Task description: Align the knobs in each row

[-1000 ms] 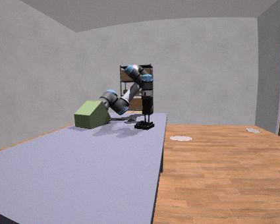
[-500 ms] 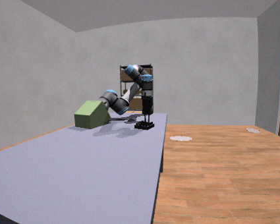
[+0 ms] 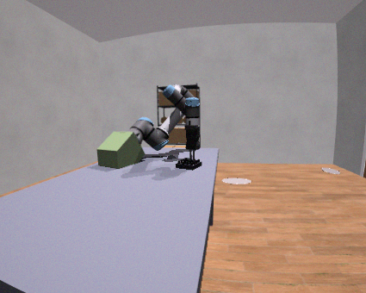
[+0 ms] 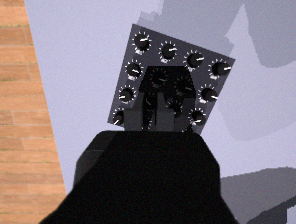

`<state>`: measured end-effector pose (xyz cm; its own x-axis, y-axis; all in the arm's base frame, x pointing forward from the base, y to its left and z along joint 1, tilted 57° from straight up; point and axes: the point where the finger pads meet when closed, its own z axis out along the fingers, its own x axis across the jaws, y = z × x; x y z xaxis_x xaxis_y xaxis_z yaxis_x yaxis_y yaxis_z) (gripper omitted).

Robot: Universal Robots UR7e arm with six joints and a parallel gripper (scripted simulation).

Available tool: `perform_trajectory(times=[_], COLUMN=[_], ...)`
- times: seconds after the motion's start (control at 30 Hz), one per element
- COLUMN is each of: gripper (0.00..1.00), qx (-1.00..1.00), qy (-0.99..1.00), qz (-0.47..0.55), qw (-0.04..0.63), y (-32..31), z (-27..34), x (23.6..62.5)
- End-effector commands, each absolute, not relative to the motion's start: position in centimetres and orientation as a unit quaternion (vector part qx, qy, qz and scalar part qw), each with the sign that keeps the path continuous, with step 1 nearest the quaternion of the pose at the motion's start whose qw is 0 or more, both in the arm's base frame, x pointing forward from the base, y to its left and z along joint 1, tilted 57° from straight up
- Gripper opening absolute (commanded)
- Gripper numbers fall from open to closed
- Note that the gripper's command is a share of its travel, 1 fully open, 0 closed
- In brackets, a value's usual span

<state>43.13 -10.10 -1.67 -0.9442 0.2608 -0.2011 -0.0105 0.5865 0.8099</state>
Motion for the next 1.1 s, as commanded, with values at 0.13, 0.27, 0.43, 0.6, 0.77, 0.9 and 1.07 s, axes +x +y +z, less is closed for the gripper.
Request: perform_trajectory(times=[0.13, 0.27, 0.43, 0.6, 0.77, 0.9, 1.07], gripper=[0.3, 0.3, 0.3, 0.3, 0.3, 0.3, 0.3], qx=[0.071, 0.071, 0.071, 0.071, 0.068, 0.062, 0.05], qy=[0.878, 0.878, 0.878, 0.878, 0.878, 0.879, 0.879], qz=[0.449, 0.449, 0.449, 0.449, 0.448, 0.447, 0.445], qw=[0.151, 0.151, 0.151, 0.152, 0.153, 0.156, 0.162], y=[-10.16, -10.16, -10.16, -10.16, -10.16, -10.16, -10.16], z=[-1.66, -1.66, -1.66, -1.66, -1.66, -1.66, -1.66], x=[43.14, 43.14, 43.14, 43.14, 43.14, 43.14, 43.14])
